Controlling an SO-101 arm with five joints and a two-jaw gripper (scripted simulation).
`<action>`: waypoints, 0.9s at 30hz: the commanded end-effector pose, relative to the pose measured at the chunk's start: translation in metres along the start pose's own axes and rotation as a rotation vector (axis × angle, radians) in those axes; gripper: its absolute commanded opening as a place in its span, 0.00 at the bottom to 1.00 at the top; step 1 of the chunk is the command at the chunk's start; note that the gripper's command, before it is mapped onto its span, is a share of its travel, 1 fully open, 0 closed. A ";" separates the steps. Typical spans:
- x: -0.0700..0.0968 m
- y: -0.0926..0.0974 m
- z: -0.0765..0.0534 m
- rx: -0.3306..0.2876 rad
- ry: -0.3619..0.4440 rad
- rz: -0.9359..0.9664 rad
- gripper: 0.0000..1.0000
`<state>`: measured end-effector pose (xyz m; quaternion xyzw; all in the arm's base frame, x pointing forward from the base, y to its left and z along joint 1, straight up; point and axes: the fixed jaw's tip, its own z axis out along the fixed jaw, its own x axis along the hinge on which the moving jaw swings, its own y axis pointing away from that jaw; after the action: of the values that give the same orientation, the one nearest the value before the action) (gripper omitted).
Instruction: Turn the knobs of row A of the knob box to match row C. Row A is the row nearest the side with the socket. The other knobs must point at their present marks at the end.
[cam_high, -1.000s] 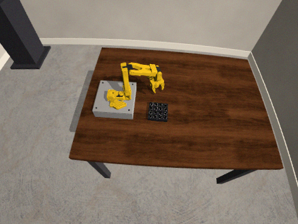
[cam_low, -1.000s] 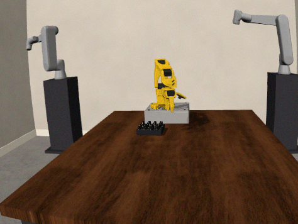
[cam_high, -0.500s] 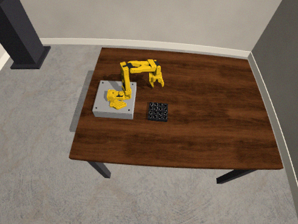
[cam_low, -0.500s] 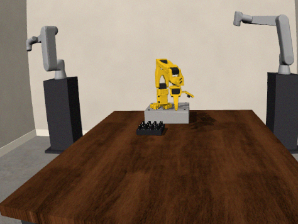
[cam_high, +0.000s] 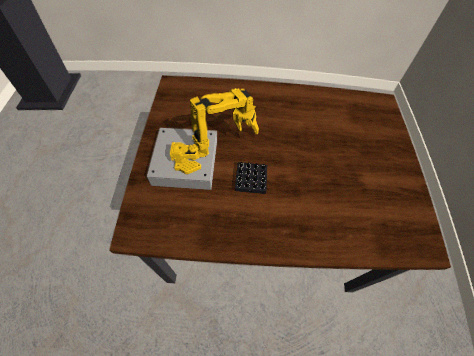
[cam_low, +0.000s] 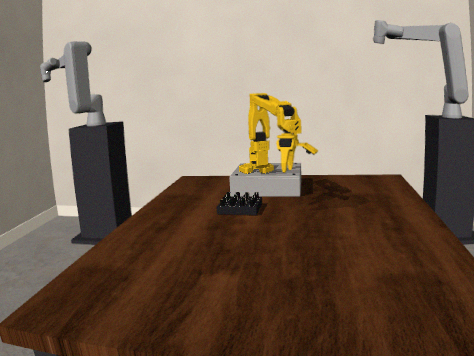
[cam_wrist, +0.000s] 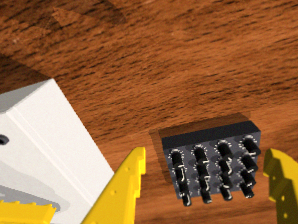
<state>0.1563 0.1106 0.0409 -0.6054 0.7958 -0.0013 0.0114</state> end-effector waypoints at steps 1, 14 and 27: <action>-0.005 0.007 0.000 -0.016 0.018 0.087 0.36; -0.017 0.018 -0.003 -0.014 0.020 0.282 0.38; -0.025 0.026 -0.005 -0.013 0.020 0.404 0.39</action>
<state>0.1408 0.1395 0.0467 -0.4434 0.8963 0.0022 0.0094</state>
